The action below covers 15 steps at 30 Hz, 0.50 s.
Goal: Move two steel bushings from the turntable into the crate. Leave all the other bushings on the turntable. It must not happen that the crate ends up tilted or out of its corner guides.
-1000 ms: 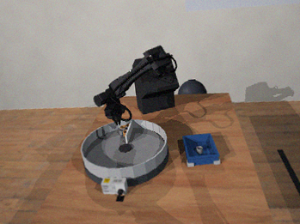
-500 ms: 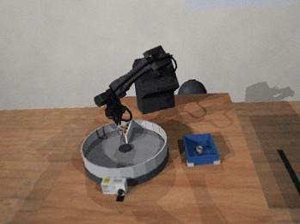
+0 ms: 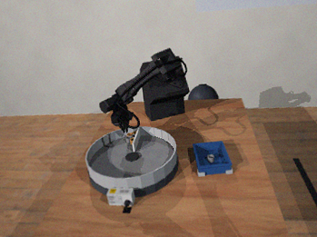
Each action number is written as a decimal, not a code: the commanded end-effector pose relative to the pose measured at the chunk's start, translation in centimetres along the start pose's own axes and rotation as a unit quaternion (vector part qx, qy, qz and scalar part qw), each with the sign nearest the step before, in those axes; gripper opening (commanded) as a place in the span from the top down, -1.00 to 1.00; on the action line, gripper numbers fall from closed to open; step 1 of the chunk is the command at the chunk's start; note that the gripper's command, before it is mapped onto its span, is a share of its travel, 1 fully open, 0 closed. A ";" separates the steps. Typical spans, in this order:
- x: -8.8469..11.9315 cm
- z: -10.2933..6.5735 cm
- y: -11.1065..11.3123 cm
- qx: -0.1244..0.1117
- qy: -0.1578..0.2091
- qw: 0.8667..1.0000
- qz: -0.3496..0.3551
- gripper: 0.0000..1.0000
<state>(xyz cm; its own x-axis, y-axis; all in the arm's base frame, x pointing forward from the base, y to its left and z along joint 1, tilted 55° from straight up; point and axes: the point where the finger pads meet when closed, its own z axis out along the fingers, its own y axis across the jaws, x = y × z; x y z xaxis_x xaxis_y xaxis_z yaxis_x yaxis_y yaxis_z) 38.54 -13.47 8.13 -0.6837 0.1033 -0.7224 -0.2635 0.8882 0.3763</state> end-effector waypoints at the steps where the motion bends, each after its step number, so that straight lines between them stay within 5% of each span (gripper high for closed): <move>1: -1.0 -1.2 -0.3 0.016 -0.016 1.000 -0.010 0.74; 15: -1.3 -0.4 0.2 0.012 -0.012 1.000 -0.015 0.74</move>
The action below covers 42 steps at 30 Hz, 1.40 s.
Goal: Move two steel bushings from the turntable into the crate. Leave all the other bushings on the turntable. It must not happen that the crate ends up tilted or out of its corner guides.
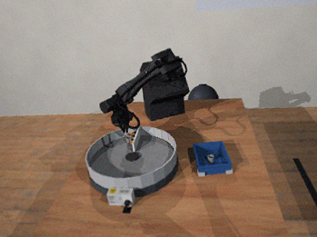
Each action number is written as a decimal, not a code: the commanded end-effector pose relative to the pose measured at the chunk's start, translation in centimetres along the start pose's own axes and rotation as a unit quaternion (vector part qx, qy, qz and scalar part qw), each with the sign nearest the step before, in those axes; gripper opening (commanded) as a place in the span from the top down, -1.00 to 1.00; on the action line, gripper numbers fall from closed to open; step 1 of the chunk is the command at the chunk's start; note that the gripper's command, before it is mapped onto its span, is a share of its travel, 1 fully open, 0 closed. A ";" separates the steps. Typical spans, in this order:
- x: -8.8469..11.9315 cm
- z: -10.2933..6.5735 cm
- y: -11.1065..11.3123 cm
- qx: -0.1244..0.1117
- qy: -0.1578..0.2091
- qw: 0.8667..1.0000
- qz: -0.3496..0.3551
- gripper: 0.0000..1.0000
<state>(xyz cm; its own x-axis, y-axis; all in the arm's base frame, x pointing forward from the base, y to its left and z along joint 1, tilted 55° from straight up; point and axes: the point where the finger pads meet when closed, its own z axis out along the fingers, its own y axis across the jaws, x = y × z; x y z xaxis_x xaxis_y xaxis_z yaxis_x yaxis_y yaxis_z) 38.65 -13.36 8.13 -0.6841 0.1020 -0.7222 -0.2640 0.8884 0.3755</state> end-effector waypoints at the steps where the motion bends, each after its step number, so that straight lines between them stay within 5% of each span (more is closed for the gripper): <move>1: -1.3 -0.5 0.1 0.012 -0.013 1.000 -0.015 0.74; 16: -1.6 1.7 -0.8 0.013 -0.011 1.000 -0.008 0.74; 42: -2.1 1.0 -0.9 0.016 -0.020 1.000 -0.012 0.74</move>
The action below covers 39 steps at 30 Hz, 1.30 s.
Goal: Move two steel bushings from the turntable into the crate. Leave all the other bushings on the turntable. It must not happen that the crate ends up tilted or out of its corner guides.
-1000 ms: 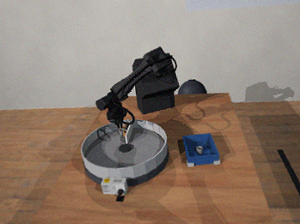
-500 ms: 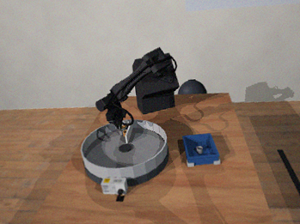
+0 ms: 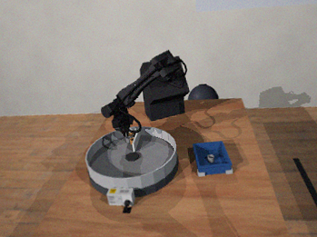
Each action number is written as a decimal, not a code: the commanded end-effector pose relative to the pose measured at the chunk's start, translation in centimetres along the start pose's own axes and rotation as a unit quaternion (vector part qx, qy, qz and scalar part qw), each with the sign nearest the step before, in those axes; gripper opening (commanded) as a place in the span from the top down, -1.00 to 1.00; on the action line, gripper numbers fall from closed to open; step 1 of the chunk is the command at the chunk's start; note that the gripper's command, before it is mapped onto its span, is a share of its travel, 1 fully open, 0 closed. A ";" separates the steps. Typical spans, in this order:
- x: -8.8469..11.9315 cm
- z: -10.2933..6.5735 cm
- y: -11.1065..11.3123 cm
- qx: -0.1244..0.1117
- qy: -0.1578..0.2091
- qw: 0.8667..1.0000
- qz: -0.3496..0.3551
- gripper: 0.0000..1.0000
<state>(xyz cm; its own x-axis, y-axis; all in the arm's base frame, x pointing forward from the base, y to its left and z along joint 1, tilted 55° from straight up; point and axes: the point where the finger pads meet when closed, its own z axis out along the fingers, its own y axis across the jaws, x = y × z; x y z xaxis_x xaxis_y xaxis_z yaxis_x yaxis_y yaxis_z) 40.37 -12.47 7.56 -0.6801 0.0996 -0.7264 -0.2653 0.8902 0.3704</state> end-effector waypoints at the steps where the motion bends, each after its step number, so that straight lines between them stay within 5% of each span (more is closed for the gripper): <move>1: -1.5 -0.9 -1.0 0.015 -0.018 1.000 -0.010 0.74; 39: -1.3 -0.7 -1.2 0.014 -0.018 1.000 -0.009 0.74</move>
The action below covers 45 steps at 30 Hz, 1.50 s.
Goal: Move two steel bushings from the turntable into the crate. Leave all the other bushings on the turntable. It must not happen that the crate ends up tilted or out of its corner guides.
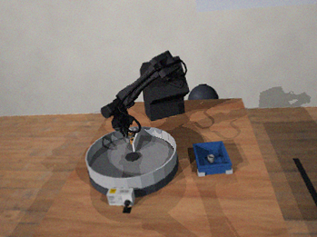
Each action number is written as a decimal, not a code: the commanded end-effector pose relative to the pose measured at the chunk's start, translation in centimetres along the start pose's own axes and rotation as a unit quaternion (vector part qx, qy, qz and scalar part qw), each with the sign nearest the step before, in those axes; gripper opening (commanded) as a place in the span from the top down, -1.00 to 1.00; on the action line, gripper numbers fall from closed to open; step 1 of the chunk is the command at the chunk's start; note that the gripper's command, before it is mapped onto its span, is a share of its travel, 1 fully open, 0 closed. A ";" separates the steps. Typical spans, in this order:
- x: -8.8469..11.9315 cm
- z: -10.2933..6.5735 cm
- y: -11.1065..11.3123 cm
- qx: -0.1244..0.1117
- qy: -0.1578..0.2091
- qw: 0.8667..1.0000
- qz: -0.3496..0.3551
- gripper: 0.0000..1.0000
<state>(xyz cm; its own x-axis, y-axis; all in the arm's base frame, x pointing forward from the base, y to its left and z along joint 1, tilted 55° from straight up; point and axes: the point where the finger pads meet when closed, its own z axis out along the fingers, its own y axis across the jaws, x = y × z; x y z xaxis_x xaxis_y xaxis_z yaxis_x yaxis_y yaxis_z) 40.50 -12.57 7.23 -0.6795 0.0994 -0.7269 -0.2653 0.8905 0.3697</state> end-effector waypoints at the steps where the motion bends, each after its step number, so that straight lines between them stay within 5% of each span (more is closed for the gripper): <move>1: -1.5 -0.9 -0.9 0.014 -0.017 1.000 -0.009 0.74; 18: -1.5 -0.9 -1.0 0.014 -0.017 1.000 -0.009 0.74; 29: -0.8 1.2 -0.6 0.008 -0.006 1.000 -0.006 0.74; 45: -1.3 0.3 -1.0 0.013 -0.016 1.000 -0.007 0.74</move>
<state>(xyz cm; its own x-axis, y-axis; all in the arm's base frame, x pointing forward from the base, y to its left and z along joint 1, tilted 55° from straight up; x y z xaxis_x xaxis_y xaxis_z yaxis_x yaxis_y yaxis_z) 41.27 -11.93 6.58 -0.6840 0.0999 -0.7226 -0.2656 0.8885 0.3742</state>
